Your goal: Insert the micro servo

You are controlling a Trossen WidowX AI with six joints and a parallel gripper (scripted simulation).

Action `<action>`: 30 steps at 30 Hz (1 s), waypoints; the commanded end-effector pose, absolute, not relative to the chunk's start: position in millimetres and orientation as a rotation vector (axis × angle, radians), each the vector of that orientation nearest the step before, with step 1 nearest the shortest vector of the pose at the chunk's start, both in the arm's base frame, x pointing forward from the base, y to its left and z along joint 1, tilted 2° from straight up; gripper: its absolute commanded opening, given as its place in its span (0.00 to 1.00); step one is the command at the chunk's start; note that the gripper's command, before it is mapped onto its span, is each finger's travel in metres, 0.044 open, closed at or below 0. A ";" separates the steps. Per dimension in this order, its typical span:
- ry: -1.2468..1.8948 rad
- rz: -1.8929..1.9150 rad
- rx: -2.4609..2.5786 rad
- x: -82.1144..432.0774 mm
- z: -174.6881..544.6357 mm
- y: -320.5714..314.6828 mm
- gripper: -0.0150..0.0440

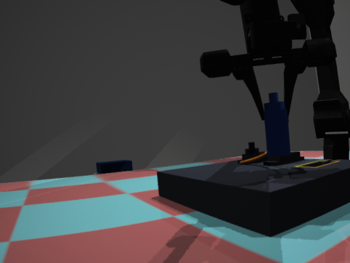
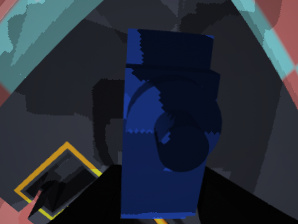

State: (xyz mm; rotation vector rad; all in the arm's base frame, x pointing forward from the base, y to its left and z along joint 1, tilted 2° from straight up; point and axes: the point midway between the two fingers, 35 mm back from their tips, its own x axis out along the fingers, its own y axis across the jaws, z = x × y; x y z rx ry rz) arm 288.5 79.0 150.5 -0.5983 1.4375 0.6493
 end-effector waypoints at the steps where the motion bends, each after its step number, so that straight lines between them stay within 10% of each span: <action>1: 1.464 0.555 -0.498 288.7 151.5 79.4 0.25; 30: 1.545 0.039 0.035 278.4 151.2 79.4 0.25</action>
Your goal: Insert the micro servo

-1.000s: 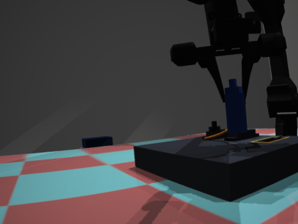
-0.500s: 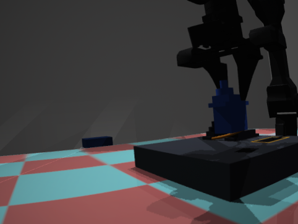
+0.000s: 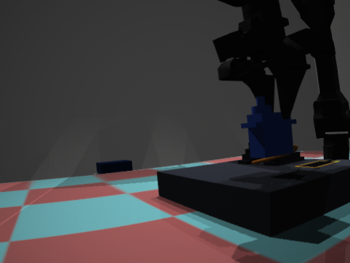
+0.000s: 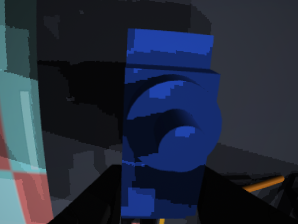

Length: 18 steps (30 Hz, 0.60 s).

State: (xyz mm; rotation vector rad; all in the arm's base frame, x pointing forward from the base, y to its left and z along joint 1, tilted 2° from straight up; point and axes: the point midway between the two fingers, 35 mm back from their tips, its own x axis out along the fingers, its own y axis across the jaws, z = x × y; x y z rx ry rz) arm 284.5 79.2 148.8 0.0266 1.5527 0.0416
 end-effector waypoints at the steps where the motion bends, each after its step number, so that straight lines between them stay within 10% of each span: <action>1: 1.545 0.039 0.035 274.4 151.1 79.4 0.25; 18: 1.552 0.039 0.035 195.6 148.6 79.4 0.25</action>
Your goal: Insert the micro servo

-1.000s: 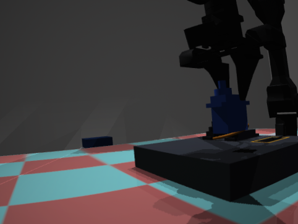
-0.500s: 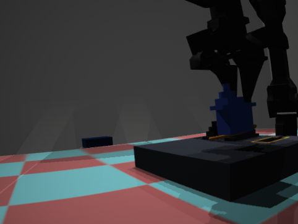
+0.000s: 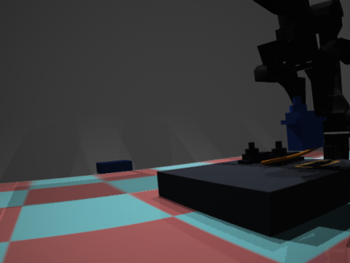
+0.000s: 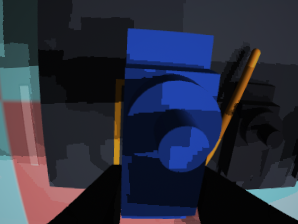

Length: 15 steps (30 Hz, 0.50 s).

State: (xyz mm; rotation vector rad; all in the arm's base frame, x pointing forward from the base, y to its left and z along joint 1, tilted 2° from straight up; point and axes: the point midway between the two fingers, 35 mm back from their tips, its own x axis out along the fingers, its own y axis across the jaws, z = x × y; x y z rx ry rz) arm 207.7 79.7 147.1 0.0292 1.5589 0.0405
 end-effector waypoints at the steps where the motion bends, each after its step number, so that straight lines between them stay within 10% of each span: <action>1: 1.552 0.039 0.035 190.9 148.6 79.5 0.25; 15: 1.553 0.039 0.035 180.1 137.0 80.2 0.25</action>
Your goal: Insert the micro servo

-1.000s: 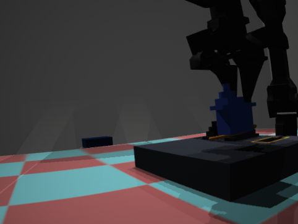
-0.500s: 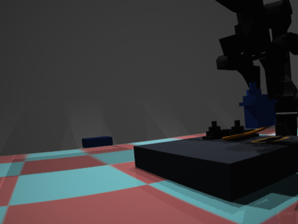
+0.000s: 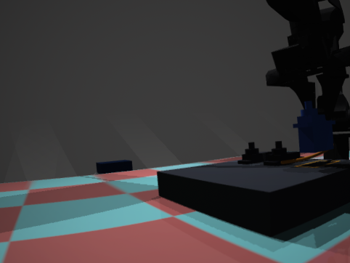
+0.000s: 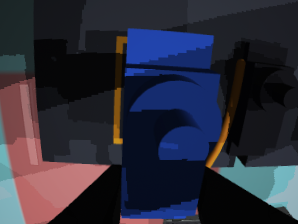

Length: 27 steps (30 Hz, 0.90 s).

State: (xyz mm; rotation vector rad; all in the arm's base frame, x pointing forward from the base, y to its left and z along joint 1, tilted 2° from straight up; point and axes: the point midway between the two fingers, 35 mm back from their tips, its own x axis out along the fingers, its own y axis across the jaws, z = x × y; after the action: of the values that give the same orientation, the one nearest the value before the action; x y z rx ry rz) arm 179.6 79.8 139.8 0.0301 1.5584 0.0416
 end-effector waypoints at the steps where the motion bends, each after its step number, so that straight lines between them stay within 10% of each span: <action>1: 1.553 0.039 0.035 180.2 135.4 80.3 0.25; 27: 1.553 0.039 0.035 180.4 120.1 81.0 0.25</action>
State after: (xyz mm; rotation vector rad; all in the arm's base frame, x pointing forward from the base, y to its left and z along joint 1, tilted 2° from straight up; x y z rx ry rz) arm 179.7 80.7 122.1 0.0308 1.5563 0.0423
